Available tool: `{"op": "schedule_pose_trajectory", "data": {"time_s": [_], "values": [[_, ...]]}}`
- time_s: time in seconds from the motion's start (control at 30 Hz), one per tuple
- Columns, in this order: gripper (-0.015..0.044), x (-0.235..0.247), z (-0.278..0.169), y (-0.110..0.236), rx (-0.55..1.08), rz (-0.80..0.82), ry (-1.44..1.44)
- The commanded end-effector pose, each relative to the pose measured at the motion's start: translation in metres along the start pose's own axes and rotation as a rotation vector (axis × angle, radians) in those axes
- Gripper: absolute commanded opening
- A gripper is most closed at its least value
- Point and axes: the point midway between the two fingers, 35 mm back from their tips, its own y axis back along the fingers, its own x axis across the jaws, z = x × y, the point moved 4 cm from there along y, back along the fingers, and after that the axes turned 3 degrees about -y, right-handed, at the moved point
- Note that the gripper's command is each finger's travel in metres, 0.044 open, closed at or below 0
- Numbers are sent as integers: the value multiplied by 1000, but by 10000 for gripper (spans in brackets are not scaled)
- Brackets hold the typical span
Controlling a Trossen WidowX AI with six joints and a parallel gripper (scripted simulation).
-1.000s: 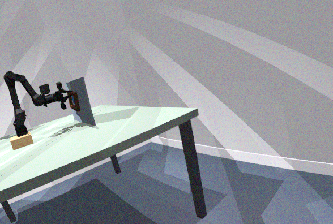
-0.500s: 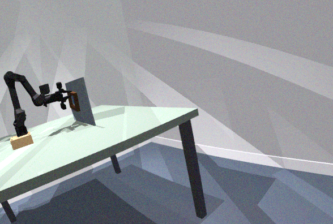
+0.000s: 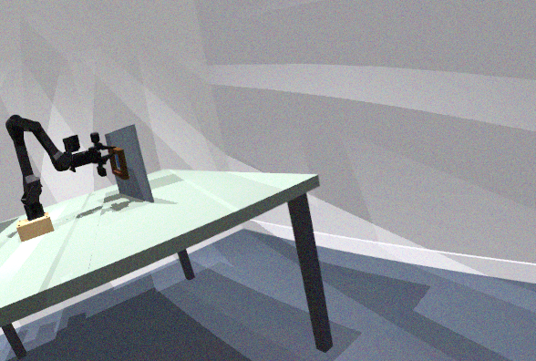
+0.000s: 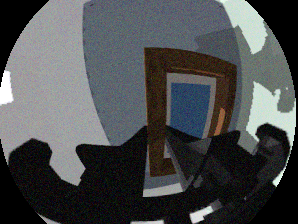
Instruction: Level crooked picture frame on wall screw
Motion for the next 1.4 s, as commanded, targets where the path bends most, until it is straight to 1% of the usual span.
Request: {"op": "schedule_pose_trajectory", "data": {"time_s": [0.0,1.37], "values": [[0,4,-2,-1,-1,16,0],[0,-1,-4,-1,-1,16,0]]}}
